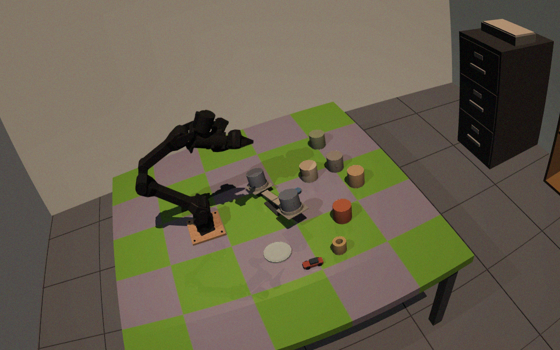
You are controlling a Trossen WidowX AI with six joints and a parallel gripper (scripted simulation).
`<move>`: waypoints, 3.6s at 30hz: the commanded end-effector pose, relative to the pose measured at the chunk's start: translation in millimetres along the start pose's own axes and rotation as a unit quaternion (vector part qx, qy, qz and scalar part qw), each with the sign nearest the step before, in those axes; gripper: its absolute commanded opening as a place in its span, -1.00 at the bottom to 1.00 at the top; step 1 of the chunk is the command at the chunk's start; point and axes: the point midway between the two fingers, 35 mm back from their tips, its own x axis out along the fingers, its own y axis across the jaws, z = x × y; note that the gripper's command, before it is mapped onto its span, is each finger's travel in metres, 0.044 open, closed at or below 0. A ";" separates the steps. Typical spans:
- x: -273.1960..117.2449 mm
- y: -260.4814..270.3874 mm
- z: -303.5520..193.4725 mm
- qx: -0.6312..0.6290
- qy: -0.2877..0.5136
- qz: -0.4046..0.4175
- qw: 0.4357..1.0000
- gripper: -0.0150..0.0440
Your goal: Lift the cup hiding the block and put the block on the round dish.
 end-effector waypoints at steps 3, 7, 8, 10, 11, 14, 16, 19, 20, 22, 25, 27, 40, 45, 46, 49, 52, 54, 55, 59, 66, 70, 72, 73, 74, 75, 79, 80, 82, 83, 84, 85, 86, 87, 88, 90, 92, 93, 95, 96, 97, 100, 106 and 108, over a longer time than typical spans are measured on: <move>7.8 5.7 -35.3 0.070 0.056 0.033 0.995 1.00; 8.3 10.5 -55.2 0.120 0.085 0.050 0.988 1.00; 8.1 11.8 -59.8 0.133 0.091 0.054 0.986 1.00; 7.6 14.6 -68.7 0.160 0.103 0.061 0.980 1.00; 7.2 16.1 -72.9 0.174 0.108 0.065 0.977 1.00; 5.7 20.3 -83.7 0.214 0.121 0.074 0.966 1.00; 5.3 21.3 -85.9 0.223 0.123 0.077 0.964 1.00; 5.3 21.3 -85.9 0.223 0.123 0.077 0.964 1.00; 5.3 21.3 -85.9 0.223 0.123 0.077 0.964 1.00; 5.8 21.4 -85.8 0.226 0.124 0.077 0.963 1.00; 11.8 22.4 -84.5 0.259 0.138 0.086 0.952 1.00; 17.3 23.6 -83.2 0.287 0.150 0.093 0.941 1.00; 50.7 37.9 -73.9 0.456 0.248 0.105 0.848 1.00; 63.8 47.1 -69.7 0.510 0.291 0.095 0.804 1.00; 66.4 49.2 -68.8 0.520 0.299 0.092 0.795 1.00; 74.3 56.0 -66.2 0.548 0.324 0.081 0.767 1.00; 82.2 63.5 -63.5 0.574 0.348 0.066 0.738 1.00; 87.6 68.8 -61.7 0.591 0.364 0.053 0.718 1.00; 90.2 71.6 -60.9 0.599 0.372 0.046 0.708 1.00; 100.6 83.5 -57.4 0.629 0.400 0.014 0.667 1.00; 118.4 112.7 -50.8 0.658 0.443 -0.044 0.608 1.00; 126.8 128.5 -48.1 0.675 0.456 -0.087 0.573 1.00; 130.6 136.0 -46.9 0.685 0.460 -0.110 0.555 1.00; 132.4 139.3 -46.4 0.690 0.460 -0.122 0.545 1.00; 134.1 142.7 -46.0 0.695 0.460 -0.134 0.536 1.00; 135.8 146.1 -45.5 0.700 0.460 -0.146 0.527 1.00; 142.1 160.4 -43.8 0.717 0.455 -0.194 0.491 1.00; 143.6 164.1 -43.5 0.722 0.453 -0.205 0.482 1.00; 145.4 168.6 -43.1 0.726 0.449 -0.220 0.471 1.00; 145.6 169.2 -43.0 0.727 0.449 -0.222 0.470 1.00; 145.6 169.2 -43.0 0.727 0.449 -0.222 0.470 1.00; 145.6 169.2 -43.0 0.727 0.449 -0.222 0.470 1.00; 145.6 169.2 -43.0 0.727 0.449 -0.222 0.470 1.00; 145.6 169.2 -43.0 0.727 0.449 -0.222 0.470 1.00; 145.6 169.3 -43.1 0.727 0.449 -0.222 0.470 1.00; 147.3 170.8 -45.5 0.727 0.449 -0.222 0.470 1.00; 151.5 174.5 -51.7 0.727 0.449 -0.222 0.470 1.00; 152.7 175.6 -53.6 0.727 0.449 -0.222 0.470 1.00; 153.1 176.0 -54.2 0.727 0.449 -0.222 0.470 1.00; 153.2 176.1 -54.4 0.727 0.449 -0.222 0.470 1.00; 153.7 176.4 -55.0 0.727 0.449 -0.222 0.470 1.00; 156.4 178.5 -58.1 0.727 0.449 -0.222 0.470 1.00; 161.8 182.9 -65.0 0.727 0.449 -0.222 0.470 1.00; 163.6 184.3 -67.3 0.727 0.449 -0.222 0.470 1.00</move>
